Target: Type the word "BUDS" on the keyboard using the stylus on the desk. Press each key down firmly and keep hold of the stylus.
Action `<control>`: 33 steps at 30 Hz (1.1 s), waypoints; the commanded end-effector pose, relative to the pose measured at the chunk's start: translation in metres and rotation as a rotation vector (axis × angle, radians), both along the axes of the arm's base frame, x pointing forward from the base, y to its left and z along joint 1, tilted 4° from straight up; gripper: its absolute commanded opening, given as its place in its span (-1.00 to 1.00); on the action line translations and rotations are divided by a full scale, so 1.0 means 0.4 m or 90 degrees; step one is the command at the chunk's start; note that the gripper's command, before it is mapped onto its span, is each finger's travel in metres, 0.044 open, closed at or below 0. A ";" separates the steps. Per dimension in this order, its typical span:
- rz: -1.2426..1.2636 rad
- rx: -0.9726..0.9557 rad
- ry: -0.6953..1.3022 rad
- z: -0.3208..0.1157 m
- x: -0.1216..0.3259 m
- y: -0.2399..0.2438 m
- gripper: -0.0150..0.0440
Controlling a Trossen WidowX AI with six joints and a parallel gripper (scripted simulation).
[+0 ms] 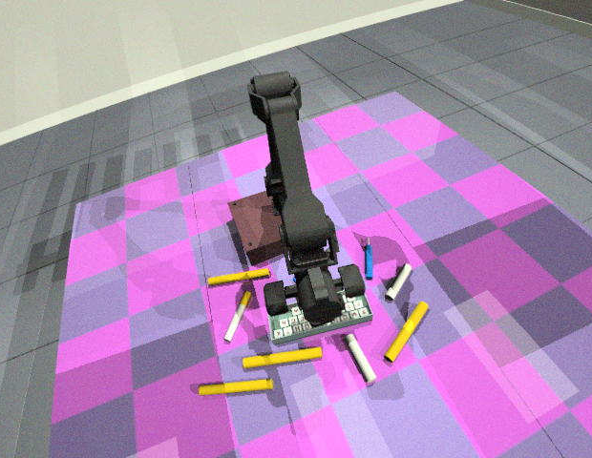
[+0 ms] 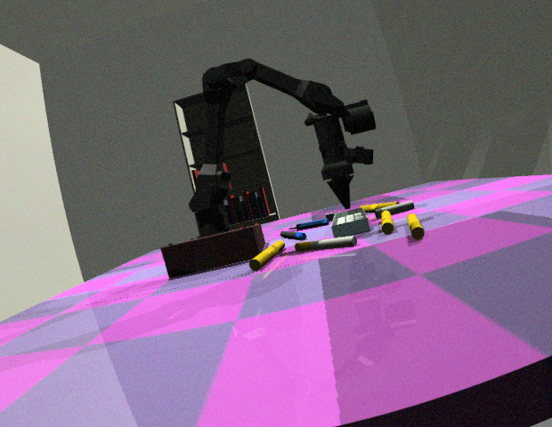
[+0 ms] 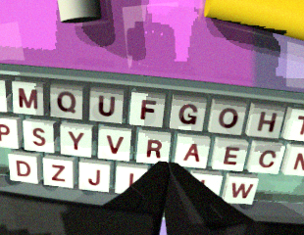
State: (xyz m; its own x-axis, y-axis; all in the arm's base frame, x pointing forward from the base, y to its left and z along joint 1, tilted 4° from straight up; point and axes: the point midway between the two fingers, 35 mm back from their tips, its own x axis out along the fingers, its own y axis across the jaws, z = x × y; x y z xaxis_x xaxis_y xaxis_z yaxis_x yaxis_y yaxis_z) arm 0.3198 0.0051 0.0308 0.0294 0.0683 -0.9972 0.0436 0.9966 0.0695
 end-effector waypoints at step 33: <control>0.013 -0.002 0.001 -0.012 -0.089 -0.101 -0.49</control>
State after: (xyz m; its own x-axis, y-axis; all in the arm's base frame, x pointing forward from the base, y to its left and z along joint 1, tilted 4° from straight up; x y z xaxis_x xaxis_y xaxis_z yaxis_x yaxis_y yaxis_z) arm 0.2859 -0.0364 0.0260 0.0240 0.0640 -0.9977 0.0191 0.9977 0.0645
